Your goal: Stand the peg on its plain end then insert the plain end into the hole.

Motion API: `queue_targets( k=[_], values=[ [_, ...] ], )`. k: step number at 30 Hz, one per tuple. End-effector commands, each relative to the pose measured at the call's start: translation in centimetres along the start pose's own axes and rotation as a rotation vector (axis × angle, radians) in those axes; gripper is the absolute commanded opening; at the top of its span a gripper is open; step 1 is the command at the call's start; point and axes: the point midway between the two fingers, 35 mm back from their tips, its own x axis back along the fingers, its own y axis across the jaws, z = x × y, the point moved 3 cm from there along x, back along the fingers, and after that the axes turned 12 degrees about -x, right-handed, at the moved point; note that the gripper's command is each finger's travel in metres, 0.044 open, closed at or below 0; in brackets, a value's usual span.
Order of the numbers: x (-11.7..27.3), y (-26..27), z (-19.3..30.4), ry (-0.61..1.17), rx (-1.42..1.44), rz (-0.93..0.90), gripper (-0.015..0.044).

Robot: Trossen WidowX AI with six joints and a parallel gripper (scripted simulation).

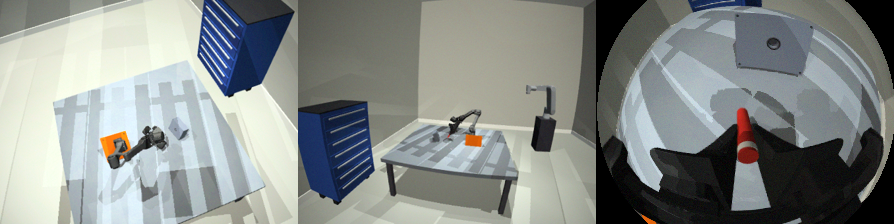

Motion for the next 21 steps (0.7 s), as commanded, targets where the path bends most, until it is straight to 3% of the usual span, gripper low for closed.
queue_targets(
  k=[1,21],
  values=[
    [-0.05,-0.02,-0.08,-0.039,0.012,-0.001,0.0000],
    [-0.36,-0.15,-0.35,-0.189,0.066,0.014,0.0000]
  ],
)
